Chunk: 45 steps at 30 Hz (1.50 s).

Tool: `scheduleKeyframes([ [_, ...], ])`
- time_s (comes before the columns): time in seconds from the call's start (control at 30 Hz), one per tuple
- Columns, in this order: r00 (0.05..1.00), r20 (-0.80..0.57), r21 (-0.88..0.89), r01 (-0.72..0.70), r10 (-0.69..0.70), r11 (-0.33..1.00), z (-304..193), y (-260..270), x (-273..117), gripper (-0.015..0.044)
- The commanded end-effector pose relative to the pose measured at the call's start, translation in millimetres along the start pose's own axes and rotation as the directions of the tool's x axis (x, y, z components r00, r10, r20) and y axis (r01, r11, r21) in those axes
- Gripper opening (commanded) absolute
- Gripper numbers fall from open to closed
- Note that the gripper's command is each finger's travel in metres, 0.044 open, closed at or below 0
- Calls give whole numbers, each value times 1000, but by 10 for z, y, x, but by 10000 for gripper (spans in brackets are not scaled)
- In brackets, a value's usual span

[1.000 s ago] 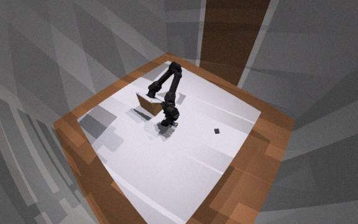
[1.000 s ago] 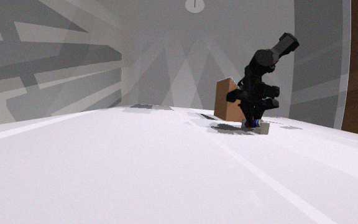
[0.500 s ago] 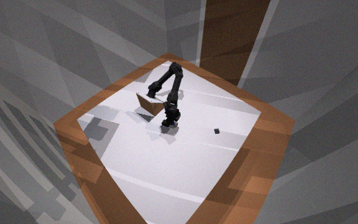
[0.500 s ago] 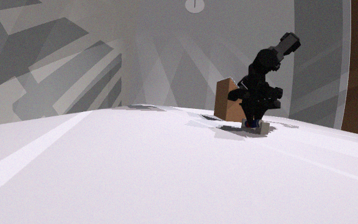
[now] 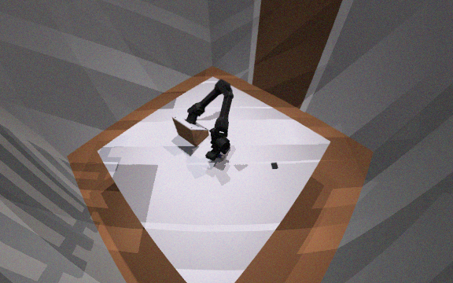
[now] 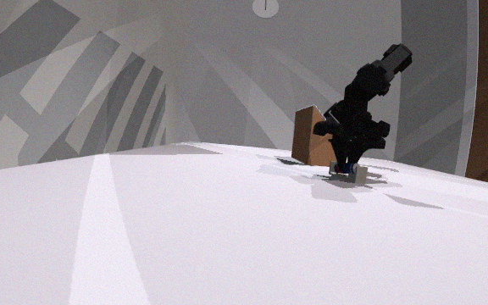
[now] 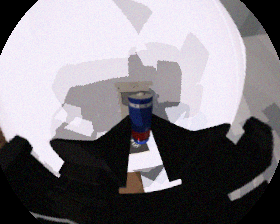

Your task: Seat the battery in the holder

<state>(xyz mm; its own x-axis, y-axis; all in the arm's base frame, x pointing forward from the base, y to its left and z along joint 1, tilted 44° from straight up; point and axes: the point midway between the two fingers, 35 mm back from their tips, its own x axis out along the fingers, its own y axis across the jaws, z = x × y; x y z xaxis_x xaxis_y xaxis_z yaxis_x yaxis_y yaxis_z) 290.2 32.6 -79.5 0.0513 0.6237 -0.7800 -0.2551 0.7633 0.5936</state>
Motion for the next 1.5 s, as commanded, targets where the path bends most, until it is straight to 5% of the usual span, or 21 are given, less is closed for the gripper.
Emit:
scheduleKeyframes([
  [0.0,998,-55,7,-9,9,1000,-78,25,61,85],
  [0.8,976,-215,-6,17,-18,1000,-50,83,56,85],
  [1.47,976,-215,-7,30,-31,1000,19,86,61,85],
])
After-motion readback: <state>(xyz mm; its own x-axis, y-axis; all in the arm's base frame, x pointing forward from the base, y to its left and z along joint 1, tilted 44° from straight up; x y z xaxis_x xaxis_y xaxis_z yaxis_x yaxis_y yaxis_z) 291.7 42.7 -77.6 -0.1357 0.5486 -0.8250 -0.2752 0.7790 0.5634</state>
